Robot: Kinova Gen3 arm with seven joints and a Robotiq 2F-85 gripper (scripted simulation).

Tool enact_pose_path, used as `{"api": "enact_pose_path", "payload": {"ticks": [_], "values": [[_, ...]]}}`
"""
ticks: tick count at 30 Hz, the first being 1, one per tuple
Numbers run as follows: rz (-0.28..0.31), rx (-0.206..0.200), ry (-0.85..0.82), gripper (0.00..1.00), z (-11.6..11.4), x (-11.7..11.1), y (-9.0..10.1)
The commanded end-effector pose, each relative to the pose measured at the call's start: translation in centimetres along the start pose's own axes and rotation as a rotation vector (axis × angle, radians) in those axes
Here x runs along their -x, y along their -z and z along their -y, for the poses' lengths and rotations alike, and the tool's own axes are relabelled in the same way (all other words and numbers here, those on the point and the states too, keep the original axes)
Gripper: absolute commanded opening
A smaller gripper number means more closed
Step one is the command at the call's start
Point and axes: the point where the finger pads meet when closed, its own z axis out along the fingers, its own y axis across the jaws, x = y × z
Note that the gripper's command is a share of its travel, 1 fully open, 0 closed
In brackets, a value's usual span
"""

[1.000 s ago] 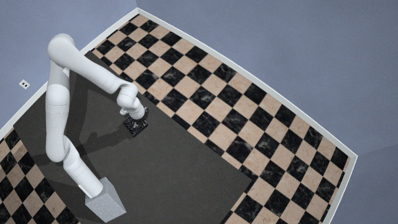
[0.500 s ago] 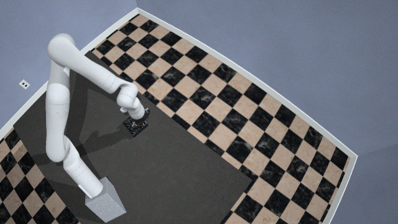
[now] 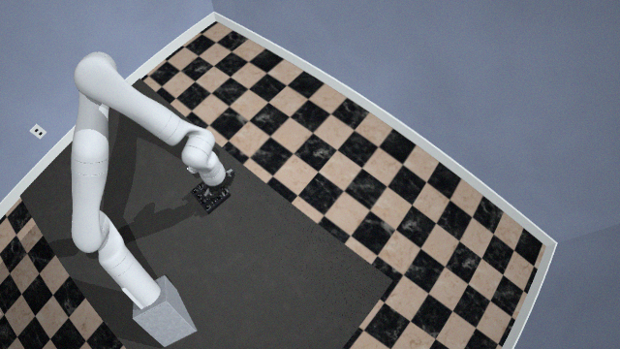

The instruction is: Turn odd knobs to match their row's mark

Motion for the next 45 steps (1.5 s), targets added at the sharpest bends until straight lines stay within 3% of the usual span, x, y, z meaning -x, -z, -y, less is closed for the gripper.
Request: {"api": "enact_pose_path", "payload": {"ticks": [1, 30, 31, 45], "values": [[-0.001, 0.001, -0.016, 0.08, -0.03, -0.12, -0.04], [-0.001, 0.001, -0.042, 0.08, -0.02, -0.13, -0.04], [-0.001, 0.001, -0.042, 0.19, -0.02, -0.13, -0.04], [-0.001, 0.001, -0.042, 0.19, -0.02, -0.13, -0.04]]}}
